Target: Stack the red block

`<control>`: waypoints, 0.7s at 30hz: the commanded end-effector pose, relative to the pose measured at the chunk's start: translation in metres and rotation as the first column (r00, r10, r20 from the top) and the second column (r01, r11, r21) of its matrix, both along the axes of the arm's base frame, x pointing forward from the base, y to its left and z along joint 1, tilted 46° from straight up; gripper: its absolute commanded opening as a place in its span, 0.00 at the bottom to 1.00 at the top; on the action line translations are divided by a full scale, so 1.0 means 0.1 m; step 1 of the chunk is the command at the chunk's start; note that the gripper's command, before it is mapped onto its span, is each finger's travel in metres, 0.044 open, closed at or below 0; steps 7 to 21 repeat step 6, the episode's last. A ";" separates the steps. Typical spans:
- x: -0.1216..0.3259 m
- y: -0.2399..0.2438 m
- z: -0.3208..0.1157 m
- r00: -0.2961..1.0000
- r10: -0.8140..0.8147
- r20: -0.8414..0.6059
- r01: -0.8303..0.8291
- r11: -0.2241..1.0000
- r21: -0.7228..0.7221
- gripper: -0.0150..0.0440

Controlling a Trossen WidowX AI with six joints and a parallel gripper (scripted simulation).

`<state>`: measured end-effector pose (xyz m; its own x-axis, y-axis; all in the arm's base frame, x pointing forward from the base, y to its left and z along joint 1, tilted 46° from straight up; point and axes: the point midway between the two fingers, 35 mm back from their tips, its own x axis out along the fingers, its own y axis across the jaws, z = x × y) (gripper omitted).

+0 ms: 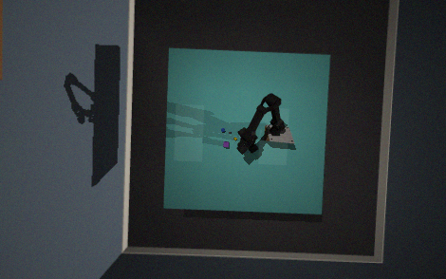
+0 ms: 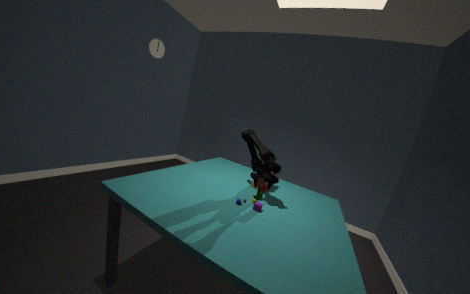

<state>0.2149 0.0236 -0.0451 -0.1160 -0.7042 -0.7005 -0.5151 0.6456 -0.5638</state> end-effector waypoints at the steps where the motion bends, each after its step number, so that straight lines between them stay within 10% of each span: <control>1: 0.00 0.00 0.00 1.000 -0.001 0.000 0.001 1.000 0.000 1.00; 21: 0.00 0.00 0.00 1.000 -0.001 0.000 0.001 1.000 0.000 1.00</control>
